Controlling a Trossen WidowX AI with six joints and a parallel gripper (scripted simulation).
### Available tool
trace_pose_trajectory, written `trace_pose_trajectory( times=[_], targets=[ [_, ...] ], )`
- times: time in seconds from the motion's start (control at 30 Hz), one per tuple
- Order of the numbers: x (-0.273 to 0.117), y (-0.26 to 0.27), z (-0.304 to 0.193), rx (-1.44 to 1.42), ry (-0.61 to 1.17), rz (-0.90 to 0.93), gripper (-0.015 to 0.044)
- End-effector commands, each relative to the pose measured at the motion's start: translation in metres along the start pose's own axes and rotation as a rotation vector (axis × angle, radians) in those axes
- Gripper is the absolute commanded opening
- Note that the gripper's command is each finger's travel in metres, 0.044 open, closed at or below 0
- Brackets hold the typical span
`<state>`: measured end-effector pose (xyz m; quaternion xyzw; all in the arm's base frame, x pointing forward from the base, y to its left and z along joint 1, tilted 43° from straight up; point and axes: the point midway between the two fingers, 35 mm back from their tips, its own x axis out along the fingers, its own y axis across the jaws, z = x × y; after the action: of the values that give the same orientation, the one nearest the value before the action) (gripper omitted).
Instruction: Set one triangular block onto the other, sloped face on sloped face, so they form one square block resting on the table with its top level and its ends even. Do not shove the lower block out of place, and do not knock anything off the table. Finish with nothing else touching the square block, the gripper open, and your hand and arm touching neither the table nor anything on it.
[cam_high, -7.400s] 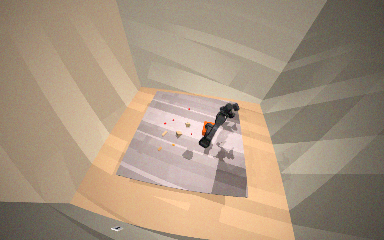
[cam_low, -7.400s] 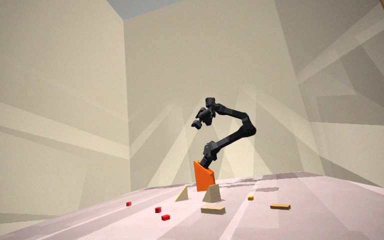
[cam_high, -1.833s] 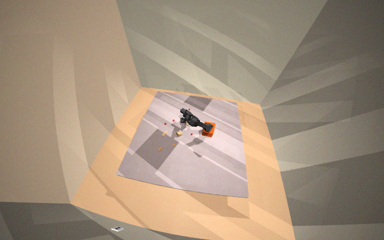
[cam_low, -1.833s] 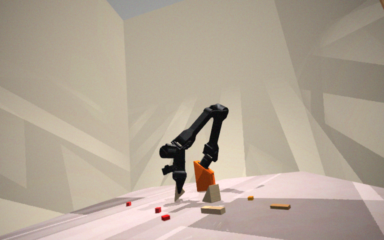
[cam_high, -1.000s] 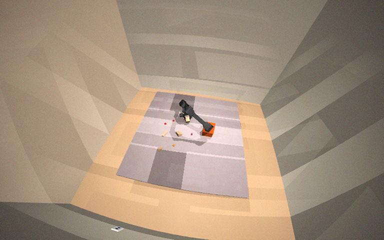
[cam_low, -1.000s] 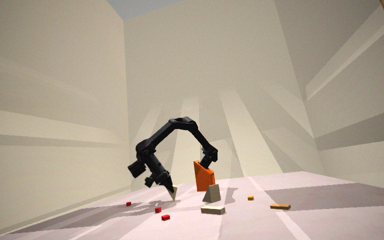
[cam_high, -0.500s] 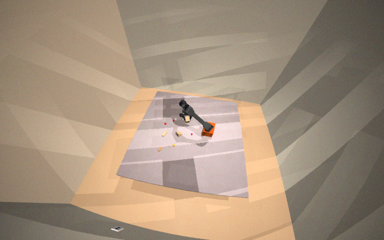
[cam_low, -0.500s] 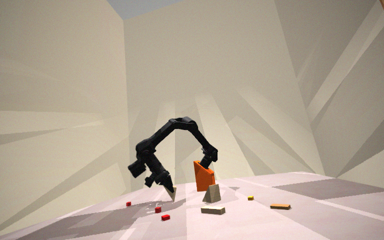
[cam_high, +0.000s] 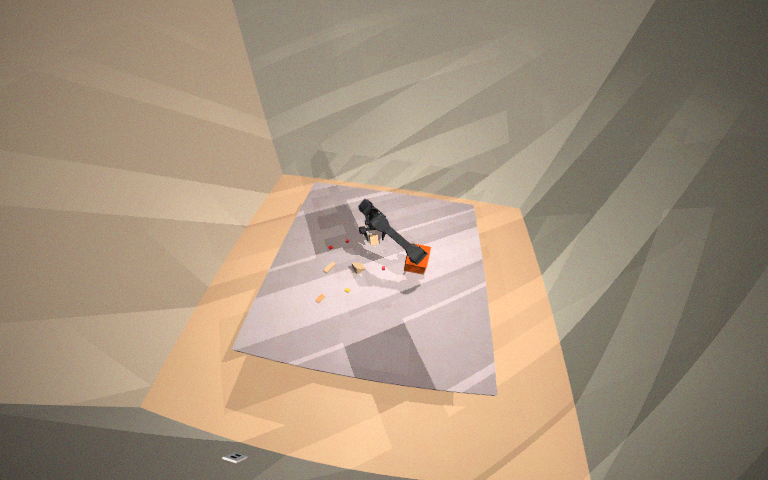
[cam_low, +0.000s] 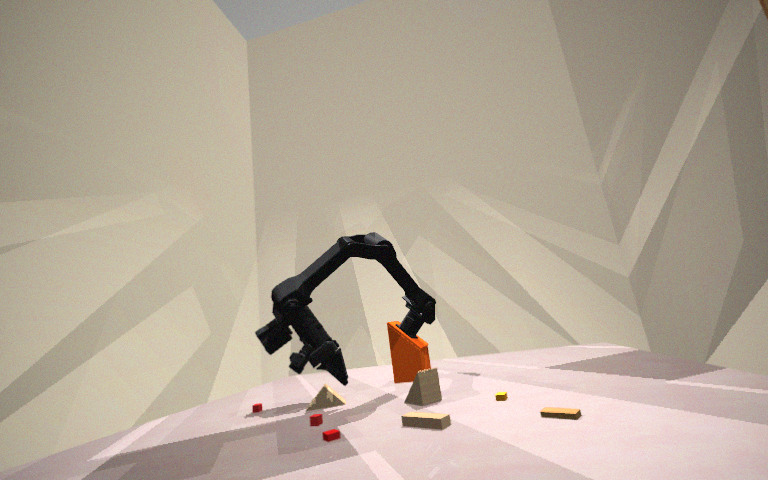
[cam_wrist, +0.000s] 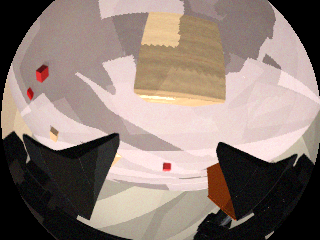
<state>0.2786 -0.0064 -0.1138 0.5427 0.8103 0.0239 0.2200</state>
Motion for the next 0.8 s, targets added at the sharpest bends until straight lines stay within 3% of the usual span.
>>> trace_pose_trajectory(
  times=[0.0,0.13,0.33,0.63,0.77],
  targets=[
    [-0.031,0.001,-0.017,0.031,-0.041,0.020,0.0440],
    [-0.081,-0.003,-0.051,0.084,-0.117,0.058,0.0440],
    [-0.084,-0.002,-0.052,0.081,-0.123,0.063,0.0440],
    [-0.095,0.000,0.032,0.017,-0.180,0.045,0.0440],
    [-0.095,0.000,0.039,0.014,-0.184,0.042,0.0440]
  ],
)
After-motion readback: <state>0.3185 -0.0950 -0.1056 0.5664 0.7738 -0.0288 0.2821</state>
